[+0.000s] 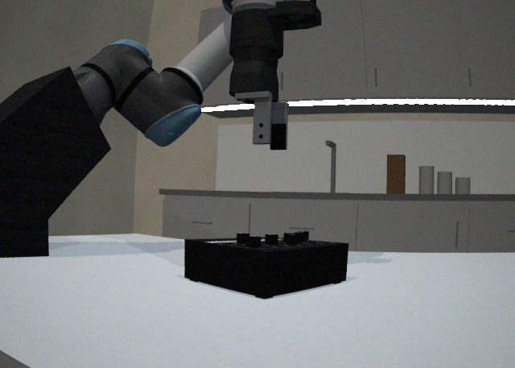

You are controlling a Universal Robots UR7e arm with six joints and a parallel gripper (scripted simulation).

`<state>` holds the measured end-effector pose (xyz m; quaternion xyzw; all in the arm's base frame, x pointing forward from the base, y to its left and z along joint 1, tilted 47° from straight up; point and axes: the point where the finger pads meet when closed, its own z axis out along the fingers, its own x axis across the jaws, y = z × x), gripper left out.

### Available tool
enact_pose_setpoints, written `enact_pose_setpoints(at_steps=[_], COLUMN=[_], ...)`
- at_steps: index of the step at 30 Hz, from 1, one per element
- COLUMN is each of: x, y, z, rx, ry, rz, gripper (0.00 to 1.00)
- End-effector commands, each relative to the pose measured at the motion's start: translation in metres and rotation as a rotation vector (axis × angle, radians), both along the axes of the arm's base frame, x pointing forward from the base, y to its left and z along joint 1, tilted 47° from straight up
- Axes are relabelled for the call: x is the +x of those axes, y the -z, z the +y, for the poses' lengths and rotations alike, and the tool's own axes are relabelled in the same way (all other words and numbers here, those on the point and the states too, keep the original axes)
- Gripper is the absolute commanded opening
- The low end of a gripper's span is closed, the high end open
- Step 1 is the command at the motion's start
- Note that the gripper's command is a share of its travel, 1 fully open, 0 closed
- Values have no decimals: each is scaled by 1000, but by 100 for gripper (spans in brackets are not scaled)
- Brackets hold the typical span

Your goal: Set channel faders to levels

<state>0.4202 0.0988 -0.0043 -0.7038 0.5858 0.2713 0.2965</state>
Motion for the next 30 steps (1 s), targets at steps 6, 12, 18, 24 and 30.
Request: enact_pose_setpoints(at_steps=[6, 12, 18, 24, 30], x=[0, 0, 0, 0, 1], y=[0, 0, 0, 0, 0], z=[-1, -1, -1, -1, 0], rx=[-2, -2, -2, -2, -1], ry=[16, 16, 16, 11, -1], rz=[17, 17, 17, 11, -3], gripper=[100, 100, 100, 100, 100])
